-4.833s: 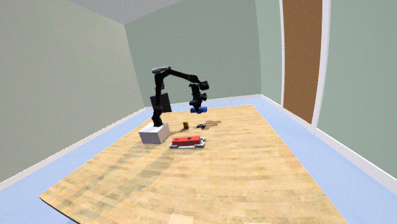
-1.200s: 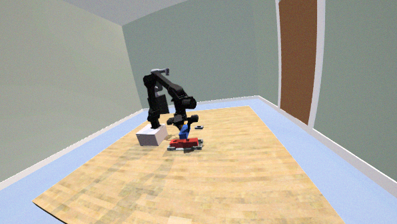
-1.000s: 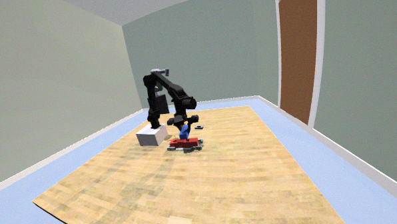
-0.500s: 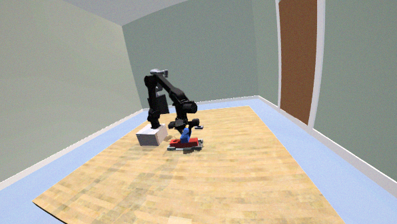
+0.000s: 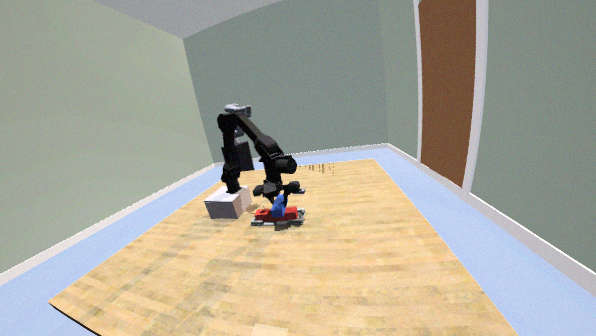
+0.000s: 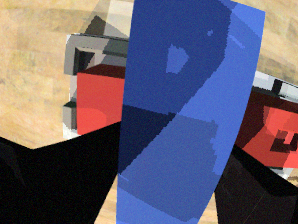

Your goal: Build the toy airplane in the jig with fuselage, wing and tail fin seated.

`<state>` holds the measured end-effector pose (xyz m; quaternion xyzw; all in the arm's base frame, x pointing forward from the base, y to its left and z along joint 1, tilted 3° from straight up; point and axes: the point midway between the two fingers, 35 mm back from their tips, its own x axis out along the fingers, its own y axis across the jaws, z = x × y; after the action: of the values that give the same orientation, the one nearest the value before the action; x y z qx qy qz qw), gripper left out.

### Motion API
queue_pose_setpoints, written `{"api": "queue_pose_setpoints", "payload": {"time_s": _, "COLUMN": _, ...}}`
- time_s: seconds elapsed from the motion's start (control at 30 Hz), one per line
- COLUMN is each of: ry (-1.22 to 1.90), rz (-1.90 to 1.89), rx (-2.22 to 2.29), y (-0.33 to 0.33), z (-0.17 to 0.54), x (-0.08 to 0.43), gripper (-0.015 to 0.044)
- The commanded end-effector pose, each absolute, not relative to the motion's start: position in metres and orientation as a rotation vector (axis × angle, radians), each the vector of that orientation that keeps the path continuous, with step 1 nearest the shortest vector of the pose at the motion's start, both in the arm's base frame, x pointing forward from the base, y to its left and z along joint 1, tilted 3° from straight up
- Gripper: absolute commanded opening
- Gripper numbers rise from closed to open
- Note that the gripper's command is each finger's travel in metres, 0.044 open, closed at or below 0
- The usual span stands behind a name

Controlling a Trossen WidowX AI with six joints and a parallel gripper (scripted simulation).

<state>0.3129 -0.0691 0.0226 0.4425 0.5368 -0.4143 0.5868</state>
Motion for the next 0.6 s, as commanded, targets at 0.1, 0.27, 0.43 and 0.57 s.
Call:
{"api": "queue_pose_setpoints", "payload": {"time_s": 0.1, "ry": 1.252, "rz": -0.966, "rx": 1.031, "y": -0.0691, "z": 0.0228, "x": 0.3128, "gripper": 0.0183}}
{"api": "queue_pose_setpoints", "payload": {"time_s": 0.27, "ry": 1.252, "rz": -0.966, "rx": 1.031, "y": -0.0691, "z": 0.0228, "x": 0.3128, "gripper": 0.0052}}
{"api": "queue_pose_setpoints", "payload": {"time_s": 0.43, "ry": 1.252, "rz": -0.966, "rx": 1.031, "y": -0.0691, "z": 0.0228, "x": 0.3128, "gripper": 0.0183}}
{"api": "queue_pose_setpoints", "payload": {"time_s": 0.57, "ry": 1.252, "rz": -0.966, "rx": 1.031, "y": -0.0691, "z": 0.0228, "x": 0.3128, "gripper": 0.0288}}
